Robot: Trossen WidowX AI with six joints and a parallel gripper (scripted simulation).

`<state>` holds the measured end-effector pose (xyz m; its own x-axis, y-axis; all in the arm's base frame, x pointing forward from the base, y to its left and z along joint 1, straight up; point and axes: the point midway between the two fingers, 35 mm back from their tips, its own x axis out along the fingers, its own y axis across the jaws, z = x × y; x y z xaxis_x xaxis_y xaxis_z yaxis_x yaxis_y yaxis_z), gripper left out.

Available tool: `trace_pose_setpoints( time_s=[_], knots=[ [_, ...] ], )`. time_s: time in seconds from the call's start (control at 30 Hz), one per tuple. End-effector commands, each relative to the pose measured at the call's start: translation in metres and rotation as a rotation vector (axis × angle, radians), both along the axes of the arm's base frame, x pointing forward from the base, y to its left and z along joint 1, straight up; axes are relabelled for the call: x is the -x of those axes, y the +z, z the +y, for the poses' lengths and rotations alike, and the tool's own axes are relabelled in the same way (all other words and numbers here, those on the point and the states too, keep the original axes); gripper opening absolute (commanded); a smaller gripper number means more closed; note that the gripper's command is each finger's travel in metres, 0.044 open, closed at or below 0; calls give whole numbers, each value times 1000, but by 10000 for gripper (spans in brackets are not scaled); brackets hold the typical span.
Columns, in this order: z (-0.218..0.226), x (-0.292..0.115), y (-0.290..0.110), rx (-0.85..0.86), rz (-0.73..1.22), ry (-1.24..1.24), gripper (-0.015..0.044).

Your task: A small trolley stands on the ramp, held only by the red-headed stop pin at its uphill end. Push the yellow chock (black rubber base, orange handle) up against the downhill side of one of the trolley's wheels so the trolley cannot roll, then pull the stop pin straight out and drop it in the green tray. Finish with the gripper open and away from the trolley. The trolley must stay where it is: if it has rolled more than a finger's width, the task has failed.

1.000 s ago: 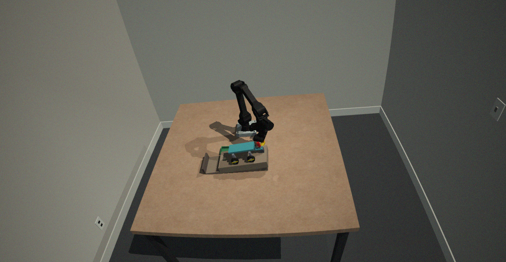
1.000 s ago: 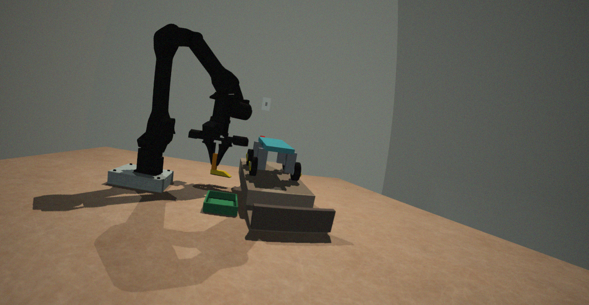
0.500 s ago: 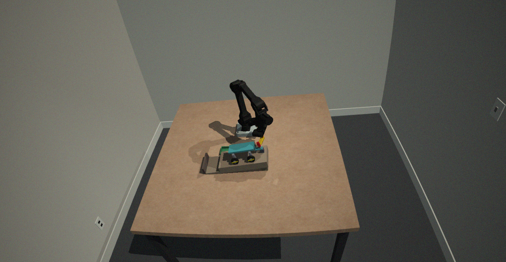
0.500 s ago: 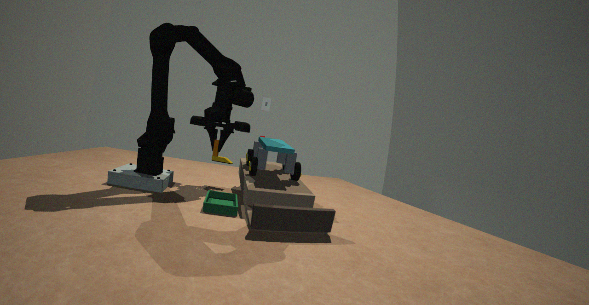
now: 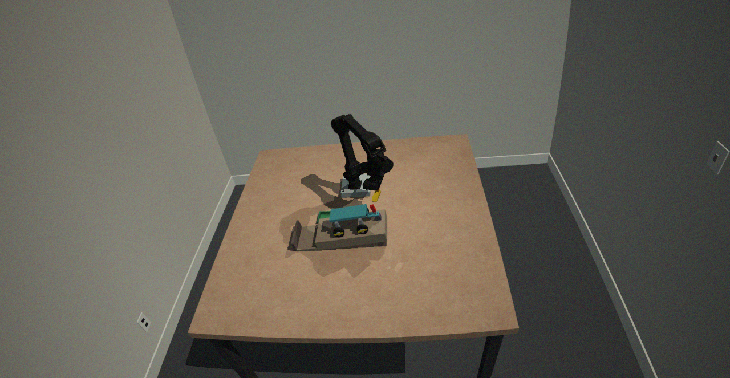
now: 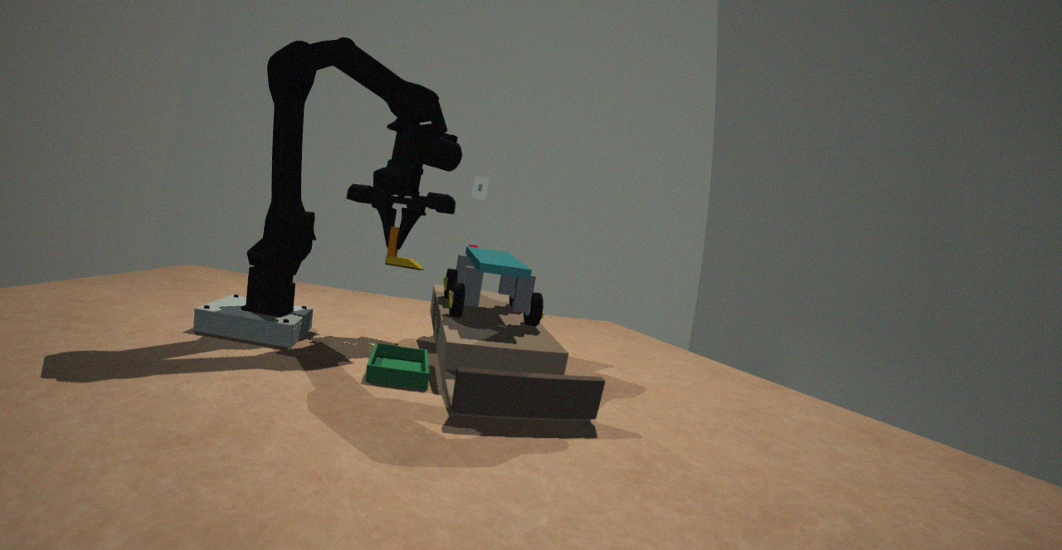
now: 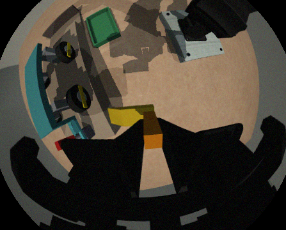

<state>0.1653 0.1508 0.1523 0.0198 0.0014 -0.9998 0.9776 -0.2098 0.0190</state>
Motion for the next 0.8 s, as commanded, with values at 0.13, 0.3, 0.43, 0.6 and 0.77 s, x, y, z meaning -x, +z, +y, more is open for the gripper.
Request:
trace_pose_setpoints(
  time_s=[0.13,0.3,0.43,0.6,0.77],
  knots=[
    [3,0,26,-5,1,1,0],
    [3,0,30,-6,1,1,0],
    [3,0,30,-5,1,23,0],
    [3,0,30,-3,0,179,0],
    [3,0,30,0,-1,349,0]
  ],
)
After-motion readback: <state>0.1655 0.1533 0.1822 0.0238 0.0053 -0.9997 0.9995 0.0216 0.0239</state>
